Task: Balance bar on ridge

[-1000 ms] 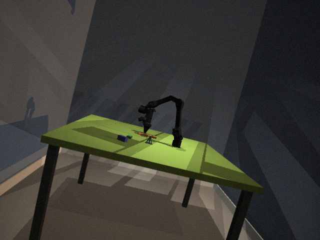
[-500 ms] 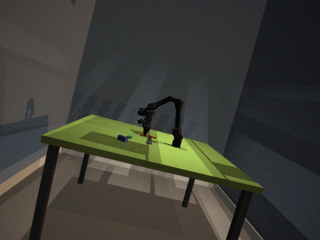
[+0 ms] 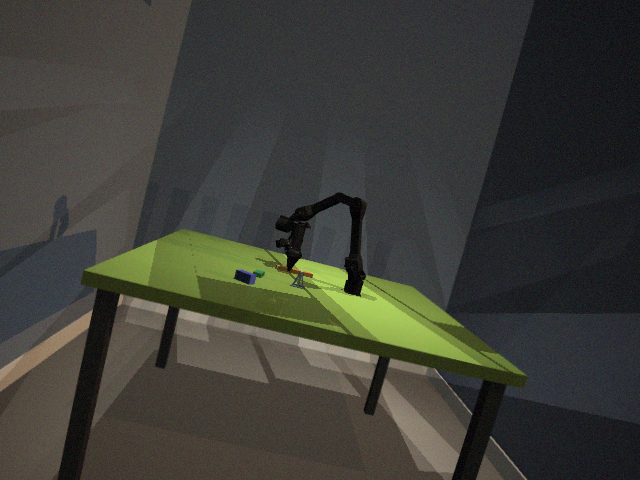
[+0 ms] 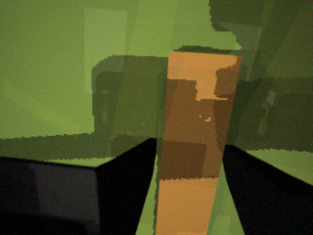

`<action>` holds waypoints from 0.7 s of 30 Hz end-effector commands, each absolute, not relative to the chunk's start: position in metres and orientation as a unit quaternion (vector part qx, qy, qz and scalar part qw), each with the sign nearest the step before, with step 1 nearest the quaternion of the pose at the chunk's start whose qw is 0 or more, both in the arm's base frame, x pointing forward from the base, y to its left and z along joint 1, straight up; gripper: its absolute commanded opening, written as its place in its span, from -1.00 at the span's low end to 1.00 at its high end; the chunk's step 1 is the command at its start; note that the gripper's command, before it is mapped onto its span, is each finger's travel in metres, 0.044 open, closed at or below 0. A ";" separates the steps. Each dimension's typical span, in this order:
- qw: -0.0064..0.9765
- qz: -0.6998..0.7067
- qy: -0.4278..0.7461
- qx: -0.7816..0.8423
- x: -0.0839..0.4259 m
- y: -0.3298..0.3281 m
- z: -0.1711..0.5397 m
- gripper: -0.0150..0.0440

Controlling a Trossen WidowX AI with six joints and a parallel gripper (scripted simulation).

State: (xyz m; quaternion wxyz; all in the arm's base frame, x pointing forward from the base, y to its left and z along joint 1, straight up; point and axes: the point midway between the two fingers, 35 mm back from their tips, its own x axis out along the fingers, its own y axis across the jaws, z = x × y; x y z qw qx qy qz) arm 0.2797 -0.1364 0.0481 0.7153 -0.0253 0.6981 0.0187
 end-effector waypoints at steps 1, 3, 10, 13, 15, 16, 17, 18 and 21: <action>0.715 0.019 0.698 -0.025 0.280 -0.136 0.048 0.00; 0.715 0.019 0.698 -0.025 0.280 -0.136 0.048 -0.05; 0.715 0.019 0.698 -0.025 0.280 -0.137 0.052 -0.41; 0.715 0.019 0.698 -0.025 0.281 -0.137 0.059 -0.49; 0.715 0.018 0.698 -0.025 0.282 -0.138 0.064 -0.49; 0.715 0.018 0.698 -0.025 0.282 -0.138 0.067 -0.49; 0.715 0.018 0.698 -0.025 0.283 -0.138 0.069 -0.49; 0.715 0.018 0.698 -0.025 0.283 -0.138 0.072 -0.49; 0.715 0.018 0.698 -0.025 0.283 -0.138 0.079 -0.49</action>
